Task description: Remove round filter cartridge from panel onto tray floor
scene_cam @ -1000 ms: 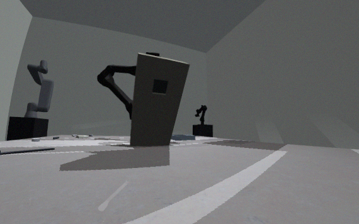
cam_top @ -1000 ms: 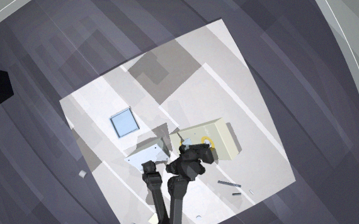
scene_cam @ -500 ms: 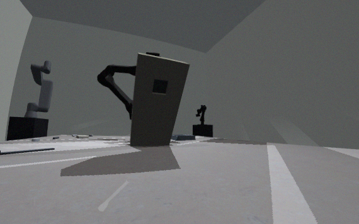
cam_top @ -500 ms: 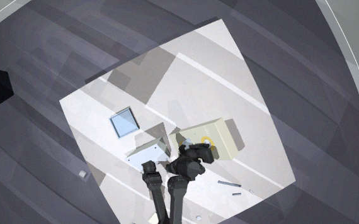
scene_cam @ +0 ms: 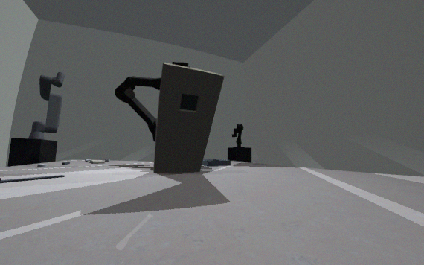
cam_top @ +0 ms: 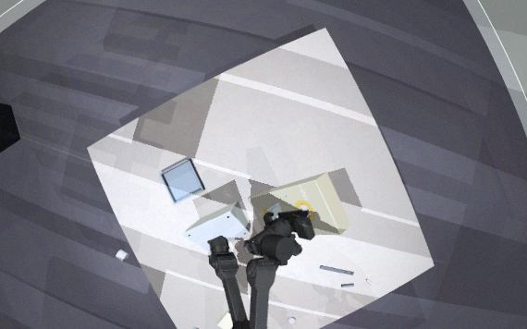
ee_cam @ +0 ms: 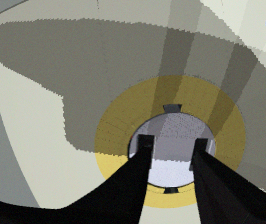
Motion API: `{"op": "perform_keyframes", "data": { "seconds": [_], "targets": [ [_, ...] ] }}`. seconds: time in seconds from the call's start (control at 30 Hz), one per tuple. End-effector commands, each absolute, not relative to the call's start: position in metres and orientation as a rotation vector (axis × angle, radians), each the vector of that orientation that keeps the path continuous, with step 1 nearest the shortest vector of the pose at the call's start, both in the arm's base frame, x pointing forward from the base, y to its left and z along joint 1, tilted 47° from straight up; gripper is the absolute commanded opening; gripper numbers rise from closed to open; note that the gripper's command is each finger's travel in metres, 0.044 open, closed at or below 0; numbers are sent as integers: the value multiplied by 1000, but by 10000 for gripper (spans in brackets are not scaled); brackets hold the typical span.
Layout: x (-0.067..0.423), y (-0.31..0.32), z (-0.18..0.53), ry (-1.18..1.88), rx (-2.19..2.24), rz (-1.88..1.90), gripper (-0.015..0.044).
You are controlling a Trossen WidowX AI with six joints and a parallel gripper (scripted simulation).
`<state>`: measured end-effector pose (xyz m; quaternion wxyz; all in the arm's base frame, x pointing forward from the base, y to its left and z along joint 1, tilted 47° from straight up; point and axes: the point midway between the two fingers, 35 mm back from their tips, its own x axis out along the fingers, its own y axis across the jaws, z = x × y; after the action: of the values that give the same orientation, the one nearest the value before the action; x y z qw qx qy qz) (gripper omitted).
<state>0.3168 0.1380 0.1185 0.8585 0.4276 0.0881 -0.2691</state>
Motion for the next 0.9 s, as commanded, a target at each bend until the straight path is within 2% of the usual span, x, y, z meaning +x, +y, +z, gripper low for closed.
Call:
{"op": "perform_keyframes", "data": {
  "seconds": [0.0,0.87],
  "targets": [
    [317,138,118,191,893,-563,112],
    [328,133,113,190,893,-563,112]
  ]
}}
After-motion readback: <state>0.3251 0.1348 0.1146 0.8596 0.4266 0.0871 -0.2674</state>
